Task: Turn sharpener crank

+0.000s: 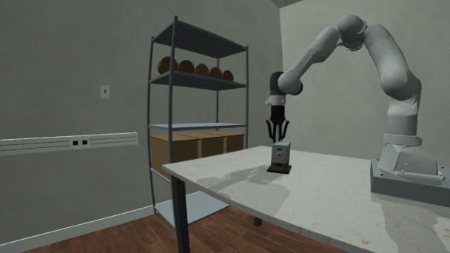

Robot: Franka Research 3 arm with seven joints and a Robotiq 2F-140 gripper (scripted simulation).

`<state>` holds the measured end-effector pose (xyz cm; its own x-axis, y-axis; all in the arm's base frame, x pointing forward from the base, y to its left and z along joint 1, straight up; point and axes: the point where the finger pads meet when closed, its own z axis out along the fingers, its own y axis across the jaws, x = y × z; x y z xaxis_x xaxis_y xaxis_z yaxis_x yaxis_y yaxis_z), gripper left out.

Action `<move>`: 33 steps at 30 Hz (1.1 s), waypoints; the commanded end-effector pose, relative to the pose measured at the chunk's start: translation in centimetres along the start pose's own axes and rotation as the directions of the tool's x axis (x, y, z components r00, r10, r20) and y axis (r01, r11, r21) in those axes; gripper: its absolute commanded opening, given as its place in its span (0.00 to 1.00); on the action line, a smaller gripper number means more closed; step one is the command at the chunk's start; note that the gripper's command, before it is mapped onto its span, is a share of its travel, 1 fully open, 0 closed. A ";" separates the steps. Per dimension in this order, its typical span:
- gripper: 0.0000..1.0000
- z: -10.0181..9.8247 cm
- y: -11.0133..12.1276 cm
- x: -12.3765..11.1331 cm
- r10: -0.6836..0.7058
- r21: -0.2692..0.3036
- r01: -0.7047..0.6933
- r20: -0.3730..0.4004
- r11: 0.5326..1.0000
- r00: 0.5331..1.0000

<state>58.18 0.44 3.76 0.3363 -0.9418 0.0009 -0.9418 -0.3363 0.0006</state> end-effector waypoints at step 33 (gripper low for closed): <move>0.39 0.3 0.0 -0.1 0.004 0.000 -0.004 0.001 1.000 1.000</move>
